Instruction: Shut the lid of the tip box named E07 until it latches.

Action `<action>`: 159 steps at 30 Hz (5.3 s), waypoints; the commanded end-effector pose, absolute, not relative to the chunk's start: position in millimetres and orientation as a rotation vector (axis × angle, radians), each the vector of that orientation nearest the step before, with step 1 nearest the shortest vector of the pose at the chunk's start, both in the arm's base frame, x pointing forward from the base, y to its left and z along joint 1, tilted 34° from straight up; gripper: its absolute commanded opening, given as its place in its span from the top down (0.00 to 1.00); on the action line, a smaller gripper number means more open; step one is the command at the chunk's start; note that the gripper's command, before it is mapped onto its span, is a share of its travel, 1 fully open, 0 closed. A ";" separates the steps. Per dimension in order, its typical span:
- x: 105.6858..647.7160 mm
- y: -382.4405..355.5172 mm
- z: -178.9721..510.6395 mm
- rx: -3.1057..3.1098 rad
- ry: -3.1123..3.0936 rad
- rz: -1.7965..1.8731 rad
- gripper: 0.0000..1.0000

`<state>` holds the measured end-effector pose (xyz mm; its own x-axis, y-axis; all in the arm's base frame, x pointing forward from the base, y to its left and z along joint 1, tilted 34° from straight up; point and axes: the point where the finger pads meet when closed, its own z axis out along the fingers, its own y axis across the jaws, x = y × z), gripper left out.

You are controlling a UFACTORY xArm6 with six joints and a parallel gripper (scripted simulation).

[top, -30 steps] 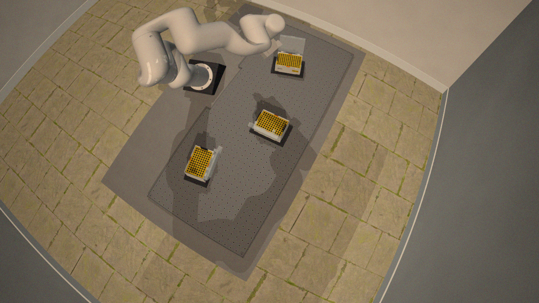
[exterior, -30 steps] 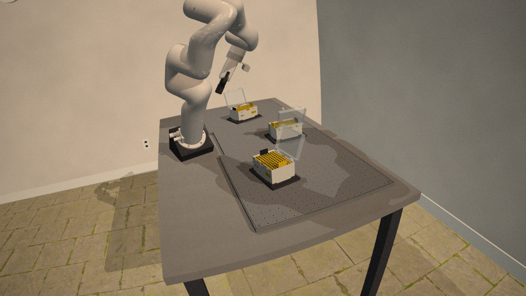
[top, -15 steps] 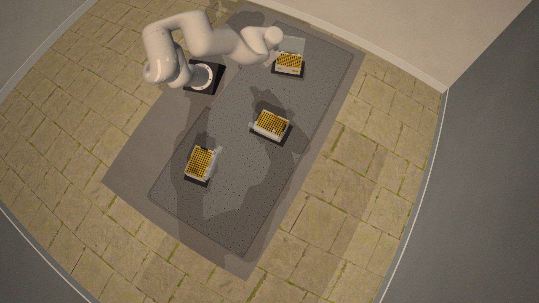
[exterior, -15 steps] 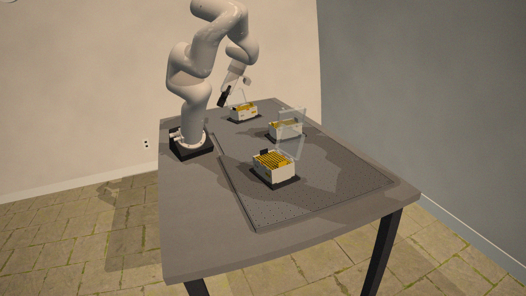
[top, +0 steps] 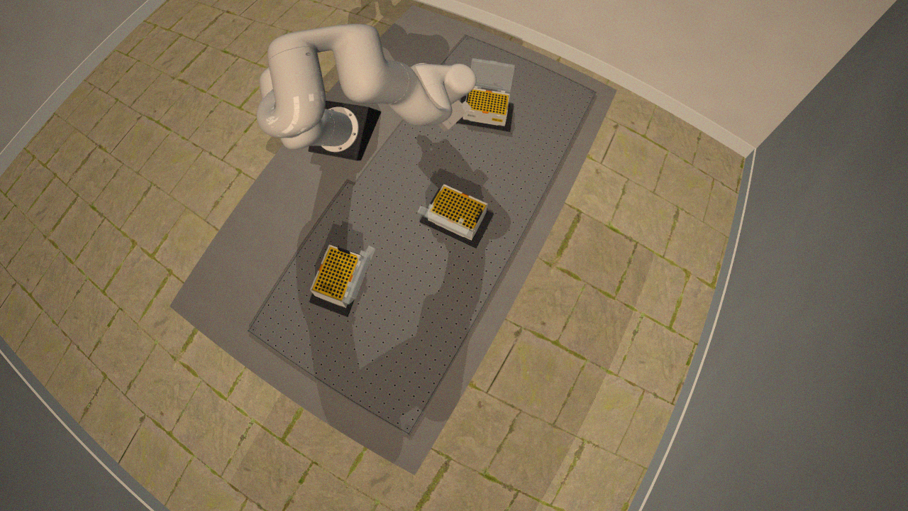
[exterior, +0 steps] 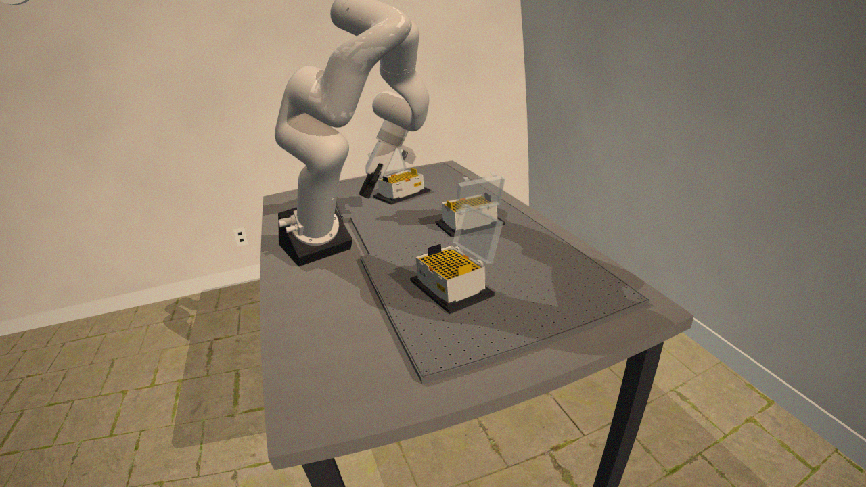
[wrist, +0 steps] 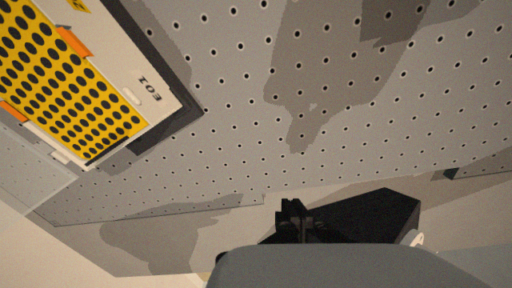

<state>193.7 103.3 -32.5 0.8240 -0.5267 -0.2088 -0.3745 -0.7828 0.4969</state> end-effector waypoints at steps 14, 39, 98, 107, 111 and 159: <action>198.1 80.4 -69.7 2.567 -0.670 -0.467 1.00; 198.2 80.4 -69.7 2.567 -0.670 -0.467 1.00; 191.5 160.4 51.5 2.568 -0.671 -0.467 1.00; 190.4 174.2 72.4 2.568 -0.671 -0.468 1.00; 195.4 173.9 72.9 2.570 -0.714 -0.455 1.00; 380.6 161.4 91.5 2.566 -1.060 -0.340 1.00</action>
